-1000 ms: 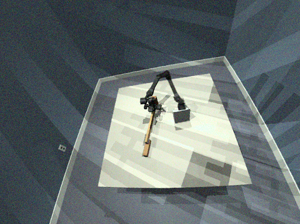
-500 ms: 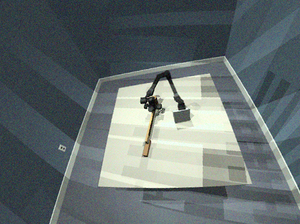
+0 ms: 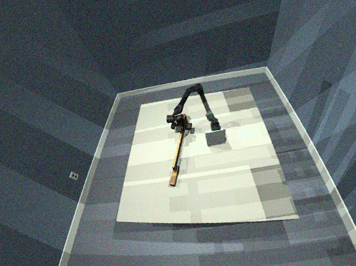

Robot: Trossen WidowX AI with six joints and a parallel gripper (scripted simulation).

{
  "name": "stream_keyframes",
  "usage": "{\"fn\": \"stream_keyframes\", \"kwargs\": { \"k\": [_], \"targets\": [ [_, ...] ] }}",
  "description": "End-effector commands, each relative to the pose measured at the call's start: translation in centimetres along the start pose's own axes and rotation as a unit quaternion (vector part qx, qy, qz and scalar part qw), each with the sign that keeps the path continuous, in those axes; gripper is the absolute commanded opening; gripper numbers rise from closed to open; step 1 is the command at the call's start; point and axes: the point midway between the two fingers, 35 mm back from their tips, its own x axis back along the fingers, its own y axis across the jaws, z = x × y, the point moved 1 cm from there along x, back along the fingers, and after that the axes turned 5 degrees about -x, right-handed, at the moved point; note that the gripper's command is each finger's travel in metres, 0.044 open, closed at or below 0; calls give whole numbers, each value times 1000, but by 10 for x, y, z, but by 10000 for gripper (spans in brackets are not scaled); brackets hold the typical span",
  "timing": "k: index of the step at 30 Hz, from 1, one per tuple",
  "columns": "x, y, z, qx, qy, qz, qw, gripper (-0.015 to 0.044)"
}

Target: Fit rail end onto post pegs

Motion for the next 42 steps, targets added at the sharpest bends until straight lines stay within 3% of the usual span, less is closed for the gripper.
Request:
{"fn": "stream_keyframes", "kwargs": {
  "k": [1,2,19,25,30,42],
  "targets": [
    [1,-1,2,1,1,2,1000,0],
    [1,-1,3,1,1,2,1000,0],
    [0,0,1,0,0,0,1000,440],
    [2,0,-1,0,0,0,1000,440],
    [30,3,-30,1,0,2,1000,440],
    [30,3,-30,1,0,2,1000,440]
  ]
}}
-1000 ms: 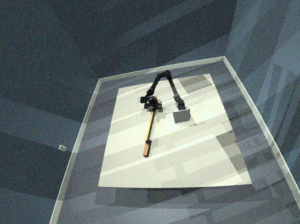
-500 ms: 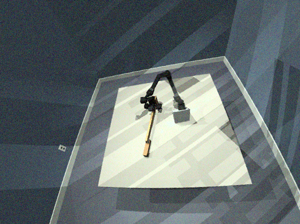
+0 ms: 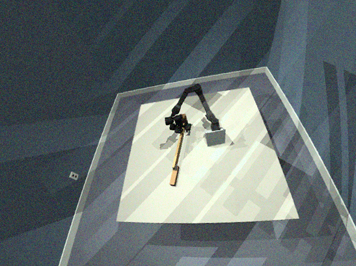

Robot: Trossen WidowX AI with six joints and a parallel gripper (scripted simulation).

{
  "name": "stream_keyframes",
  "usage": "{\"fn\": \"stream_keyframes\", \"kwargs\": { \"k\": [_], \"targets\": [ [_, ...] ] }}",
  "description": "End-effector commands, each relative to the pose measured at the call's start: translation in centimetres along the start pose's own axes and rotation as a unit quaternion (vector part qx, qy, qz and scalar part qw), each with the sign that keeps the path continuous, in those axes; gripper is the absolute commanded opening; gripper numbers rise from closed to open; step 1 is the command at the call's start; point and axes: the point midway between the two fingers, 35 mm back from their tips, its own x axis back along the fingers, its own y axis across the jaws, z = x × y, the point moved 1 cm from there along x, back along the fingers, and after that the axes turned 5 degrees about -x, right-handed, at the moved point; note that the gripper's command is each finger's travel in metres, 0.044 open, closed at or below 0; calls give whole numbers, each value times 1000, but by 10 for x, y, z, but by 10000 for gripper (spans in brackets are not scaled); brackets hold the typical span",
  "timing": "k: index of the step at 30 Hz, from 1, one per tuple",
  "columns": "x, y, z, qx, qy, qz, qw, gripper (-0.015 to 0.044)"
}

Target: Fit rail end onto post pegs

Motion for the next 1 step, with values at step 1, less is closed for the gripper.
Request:
{"fn": "stream_keyframes", "kwargs": {
  "k": [1],
  "targets": [
    [2,-3,0,-5,1,3,1000,440]
  ]
}}
